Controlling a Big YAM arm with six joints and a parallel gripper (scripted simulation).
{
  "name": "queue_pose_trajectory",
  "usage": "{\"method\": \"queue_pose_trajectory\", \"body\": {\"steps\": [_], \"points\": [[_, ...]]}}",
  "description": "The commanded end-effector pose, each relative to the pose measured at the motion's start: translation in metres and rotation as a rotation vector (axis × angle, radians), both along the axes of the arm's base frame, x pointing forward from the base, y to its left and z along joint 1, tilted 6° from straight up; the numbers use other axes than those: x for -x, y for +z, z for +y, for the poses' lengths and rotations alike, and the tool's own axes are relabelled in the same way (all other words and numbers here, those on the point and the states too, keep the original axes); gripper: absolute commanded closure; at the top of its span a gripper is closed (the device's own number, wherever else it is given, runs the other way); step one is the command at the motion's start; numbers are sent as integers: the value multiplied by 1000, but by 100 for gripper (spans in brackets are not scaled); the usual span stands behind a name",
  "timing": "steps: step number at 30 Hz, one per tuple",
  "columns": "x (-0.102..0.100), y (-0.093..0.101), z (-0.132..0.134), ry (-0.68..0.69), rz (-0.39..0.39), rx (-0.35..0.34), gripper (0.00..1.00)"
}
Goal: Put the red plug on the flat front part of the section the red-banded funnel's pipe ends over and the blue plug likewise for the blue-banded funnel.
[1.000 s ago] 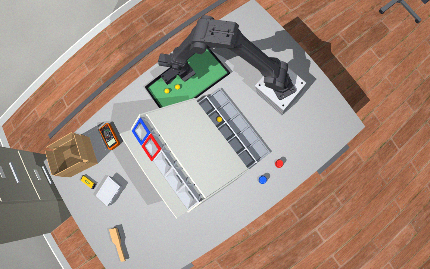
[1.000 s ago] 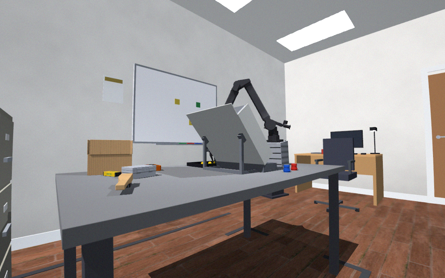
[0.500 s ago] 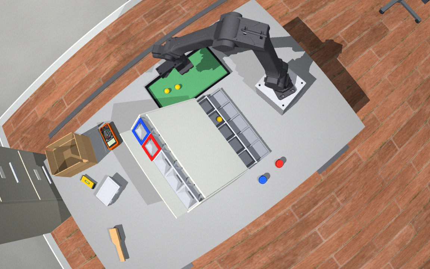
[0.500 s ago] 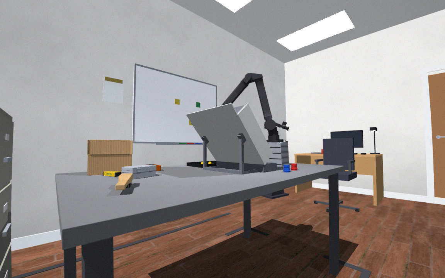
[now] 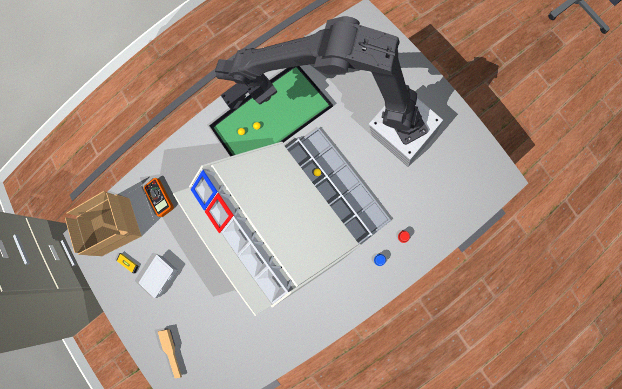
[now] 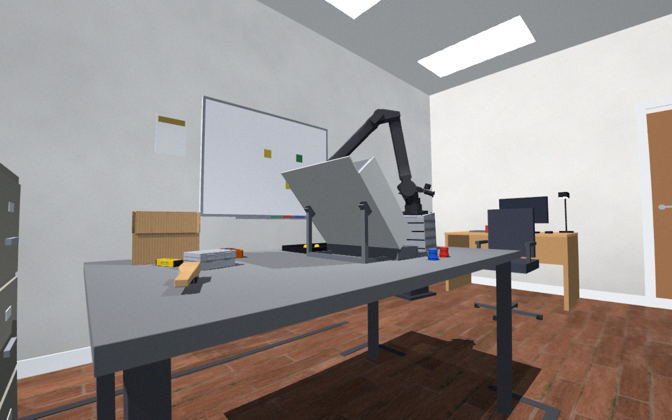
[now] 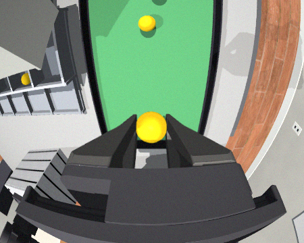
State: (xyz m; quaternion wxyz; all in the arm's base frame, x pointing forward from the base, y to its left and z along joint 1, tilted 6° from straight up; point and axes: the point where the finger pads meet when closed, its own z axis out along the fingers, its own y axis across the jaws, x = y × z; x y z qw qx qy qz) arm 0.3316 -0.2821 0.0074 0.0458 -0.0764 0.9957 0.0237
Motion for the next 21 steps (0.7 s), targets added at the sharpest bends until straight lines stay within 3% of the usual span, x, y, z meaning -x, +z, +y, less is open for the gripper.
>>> {"method": "queue_pose_trajectory", "body": {"steps": [1, 21], "points": [[-12, 7, -16, 3, -18, 14, 100], [-13, 8, -15, 1, -11, 8, 100]]}}
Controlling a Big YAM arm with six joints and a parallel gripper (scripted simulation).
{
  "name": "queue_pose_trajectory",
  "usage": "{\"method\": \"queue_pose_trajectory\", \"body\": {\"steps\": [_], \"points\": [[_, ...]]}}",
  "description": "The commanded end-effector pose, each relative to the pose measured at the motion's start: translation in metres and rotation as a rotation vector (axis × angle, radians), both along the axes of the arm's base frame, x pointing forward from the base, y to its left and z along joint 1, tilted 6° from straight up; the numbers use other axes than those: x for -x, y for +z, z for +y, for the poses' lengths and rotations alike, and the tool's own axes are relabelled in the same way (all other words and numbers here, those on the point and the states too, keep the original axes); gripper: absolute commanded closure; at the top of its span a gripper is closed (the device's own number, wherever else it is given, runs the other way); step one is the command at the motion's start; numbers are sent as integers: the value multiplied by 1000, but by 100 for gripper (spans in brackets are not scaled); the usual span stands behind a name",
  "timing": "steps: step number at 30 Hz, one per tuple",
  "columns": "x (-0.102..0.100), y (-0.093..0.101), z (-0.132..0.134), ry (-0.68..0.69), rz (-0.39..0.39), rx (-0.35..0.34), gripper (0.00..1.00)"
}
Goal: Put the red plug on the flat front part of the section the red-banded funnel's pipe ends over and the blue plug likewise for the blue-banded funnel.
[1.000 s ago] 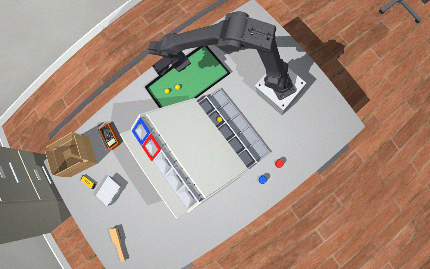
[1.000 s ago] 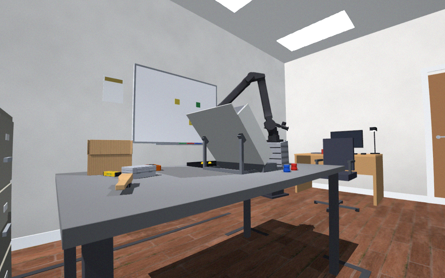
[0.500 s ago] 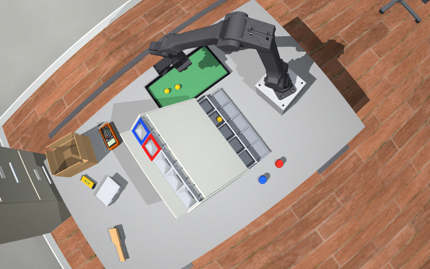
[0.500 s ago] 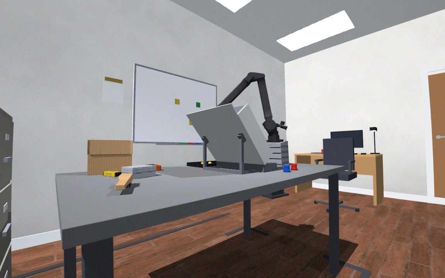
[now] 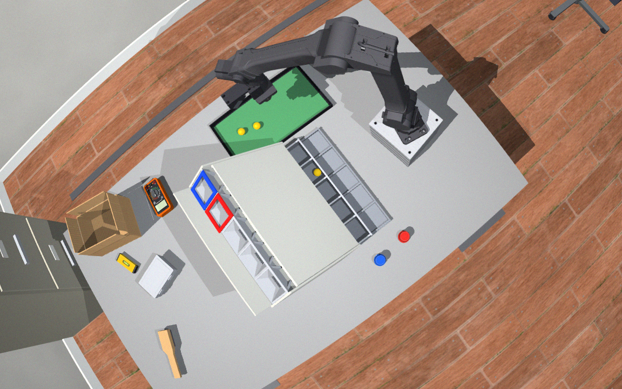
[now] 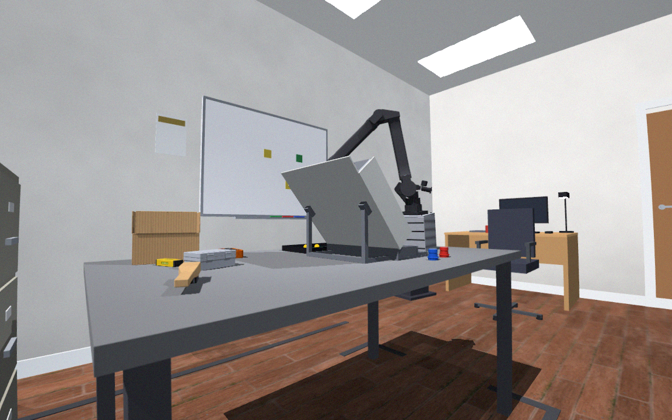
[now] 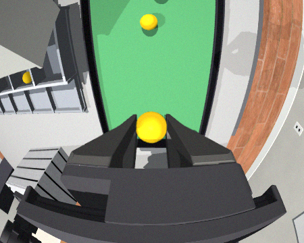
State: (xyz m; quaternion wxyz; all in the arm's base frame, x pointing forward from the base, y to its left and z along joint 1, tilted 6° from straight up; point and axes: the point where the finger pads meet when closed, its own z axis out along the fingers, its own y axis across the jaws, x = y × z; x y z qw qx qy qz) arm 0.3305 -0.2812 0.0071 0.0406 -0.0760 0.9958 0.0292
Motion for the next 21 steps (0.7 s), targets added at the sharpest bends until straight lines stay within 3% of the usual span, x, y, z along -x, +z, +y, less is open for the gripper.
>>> {"method": "queue_pose_trajectory", "body": {"steps": [1, 21], "points": [[-14, 8, -16, 1, -24, 19, 100], [-13, 9, -17, 7, -39, 32, 100]]}}
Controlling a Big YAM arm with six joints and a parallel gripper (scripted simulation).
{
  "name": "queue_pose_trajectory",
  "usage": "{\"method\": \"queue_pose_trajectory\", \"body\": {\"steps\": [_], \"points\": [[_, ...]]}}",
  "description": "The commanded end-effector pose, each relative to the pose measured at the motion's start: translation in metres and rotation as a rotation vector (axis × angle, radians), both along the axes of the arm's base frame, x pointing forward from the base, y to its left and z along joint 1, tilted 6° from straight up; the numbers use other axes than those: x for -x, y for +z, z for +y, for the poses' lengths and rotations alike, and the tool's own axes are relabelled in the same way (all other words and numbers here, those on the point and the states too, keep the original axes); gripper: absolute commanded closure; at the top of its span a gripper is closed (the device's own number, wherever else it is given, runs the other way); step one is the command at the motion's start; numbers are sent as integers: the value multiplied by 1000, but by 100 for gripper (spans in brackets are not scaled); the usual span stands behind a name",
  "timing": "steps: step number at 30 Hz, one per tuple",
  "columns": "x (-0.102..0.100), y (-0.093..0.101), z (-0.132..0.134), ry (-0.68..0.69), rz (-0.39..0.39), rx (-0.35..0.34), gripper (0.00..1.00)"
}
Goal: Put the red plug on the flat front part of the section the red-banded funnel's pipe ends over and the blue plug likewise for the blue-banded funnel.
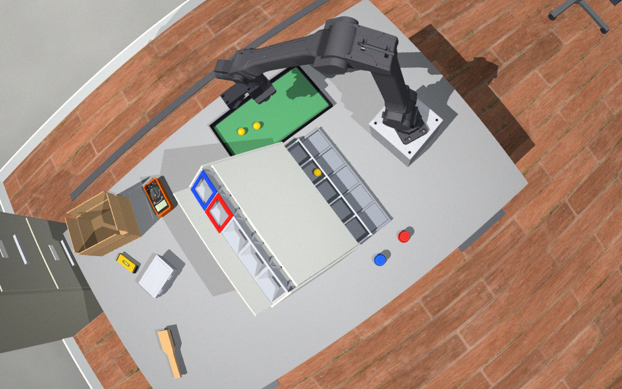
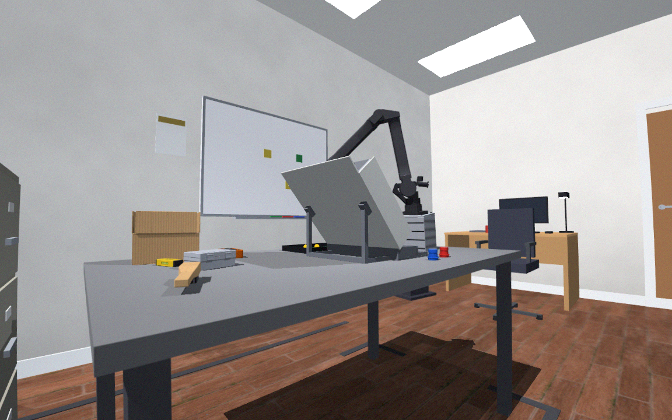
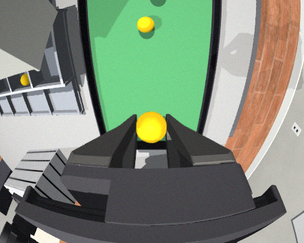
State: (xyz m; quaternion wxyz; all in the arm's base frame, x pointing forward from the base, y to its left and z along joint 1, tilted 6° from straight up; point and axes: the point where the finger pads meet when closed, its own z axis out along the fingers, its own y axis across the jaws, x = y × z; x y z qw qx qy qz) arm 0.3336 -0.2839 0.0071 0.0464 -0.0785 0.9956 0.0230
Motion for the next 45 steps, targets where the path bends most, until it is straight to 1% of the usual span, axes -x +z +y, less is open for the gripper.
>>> {"method": "queue_pose_trajectory", "body": {"steps": [1, 13, 45], "points": [[-10, 9, -14, 3, -25, 20, 100], [-10, 9, -14, 0, -12, 8, 100], [-17, 11, -27, 1, 2, -5, 100]]}}
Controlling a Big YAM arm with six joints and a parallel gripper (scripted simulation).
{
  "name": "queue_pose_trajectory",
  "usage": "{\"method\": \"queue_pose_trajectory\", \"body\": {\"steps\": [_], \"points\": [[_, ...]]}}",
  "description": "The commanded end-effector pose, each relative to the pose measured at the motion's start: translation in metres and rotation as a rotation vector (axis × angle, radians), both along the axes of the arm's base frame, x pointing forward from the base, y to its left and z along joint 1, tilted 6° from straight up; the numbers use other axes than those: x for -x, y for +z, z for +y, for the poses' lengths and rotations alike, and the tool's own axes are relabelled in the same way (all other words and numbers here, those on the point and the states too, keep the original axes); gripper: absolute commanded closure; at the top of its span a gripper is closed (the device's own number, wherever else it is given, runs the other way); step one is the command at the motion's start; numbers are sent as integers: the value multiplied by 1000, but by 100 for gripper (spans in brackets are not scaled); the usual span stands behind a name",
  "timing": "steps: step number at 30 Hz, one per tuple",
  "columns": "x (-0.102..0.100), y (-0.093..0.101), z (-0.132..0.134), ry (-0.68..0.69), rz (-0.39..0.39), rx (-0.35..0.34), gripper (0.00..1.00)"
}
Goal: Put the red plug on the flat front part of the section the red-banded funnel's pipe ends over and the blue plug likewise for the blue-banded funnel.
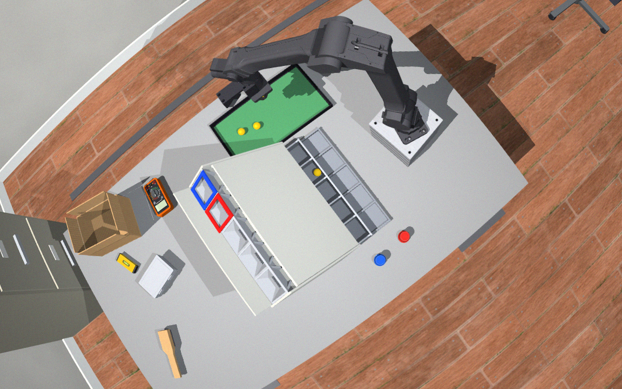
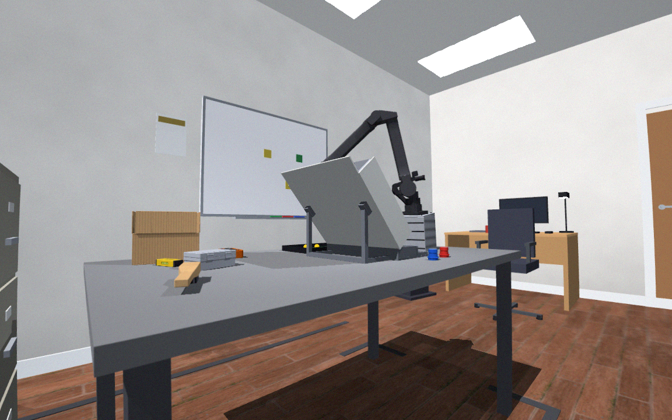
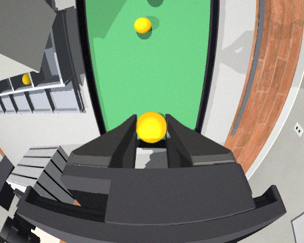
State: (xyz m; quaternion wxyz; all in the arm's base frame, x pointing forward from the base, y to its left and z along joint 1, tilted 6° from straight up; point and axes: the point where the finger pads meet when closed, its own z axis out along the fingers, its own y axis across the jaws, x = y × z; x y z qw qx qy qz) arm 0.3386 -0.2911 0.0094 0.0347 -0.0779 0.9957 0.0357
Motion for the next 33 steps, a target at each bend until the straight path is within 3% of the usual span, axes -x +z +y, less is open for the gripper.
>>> {"method": "queue_pose_trajectory", "body": {"steps": [1, 17, 33], "points": [[-12, 9, -19, 1, -23, 19, 100], [-12, 48, -3, 1, -15, 11, 100], [-13, 48, -2, 3, -54, 46, 100]]}}
